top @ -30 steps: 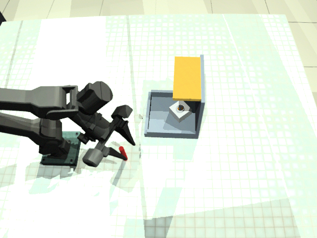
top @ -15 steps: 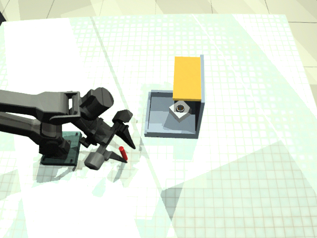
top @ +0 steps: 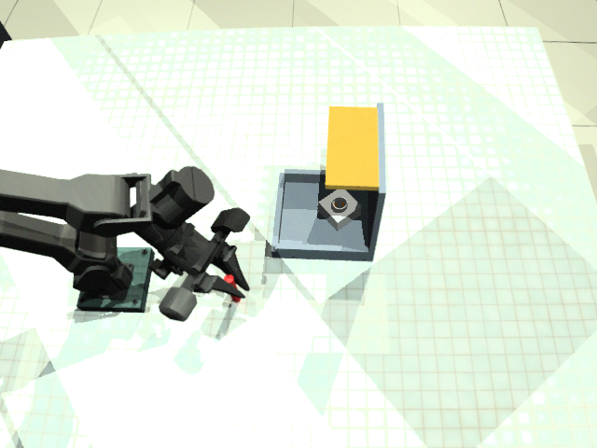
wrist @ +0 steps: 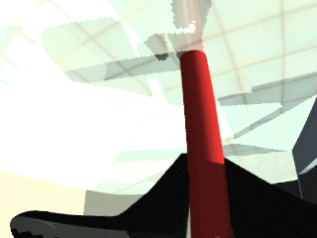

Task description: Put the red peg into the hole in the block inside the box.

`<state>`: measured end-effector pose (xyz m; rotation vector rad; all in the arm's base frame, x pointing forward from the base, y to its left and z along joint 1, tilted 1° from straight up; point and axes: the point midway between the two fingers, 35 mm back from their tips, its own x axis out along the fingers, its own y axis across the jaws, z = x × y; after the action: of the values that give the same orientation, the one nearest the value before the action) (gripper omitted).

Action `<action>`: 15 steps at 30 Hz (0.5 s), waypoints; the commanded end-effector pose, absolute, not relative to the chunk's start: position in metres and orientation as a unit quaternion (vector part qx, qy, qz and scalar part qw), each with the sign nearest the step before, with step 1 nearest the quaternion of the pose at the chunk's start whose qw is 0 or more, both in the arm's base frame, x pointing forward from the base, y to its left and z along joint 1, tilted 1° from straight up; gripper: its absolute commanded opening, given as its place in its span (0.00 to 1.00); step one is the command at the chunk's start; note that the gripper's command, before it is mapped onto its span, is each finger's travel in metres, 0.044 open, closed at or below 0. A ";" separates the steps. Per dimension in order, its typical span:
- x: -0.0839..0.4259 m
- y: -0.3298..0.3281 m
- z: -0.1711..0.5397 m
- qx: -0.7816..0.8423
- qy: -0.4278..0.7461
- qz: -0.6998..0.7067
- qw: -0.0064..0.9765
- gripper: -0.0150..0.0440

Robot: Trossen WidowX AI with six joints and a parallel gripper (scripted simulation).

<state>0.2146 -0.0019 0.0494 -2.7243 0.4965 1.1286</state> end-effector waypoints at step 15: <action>0.216 -0.002 0.068 -0.908 0.166 0.376 0.075 0.25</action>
<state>0.2141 -0.0022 0.0587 -2.7231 0.5004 1.1423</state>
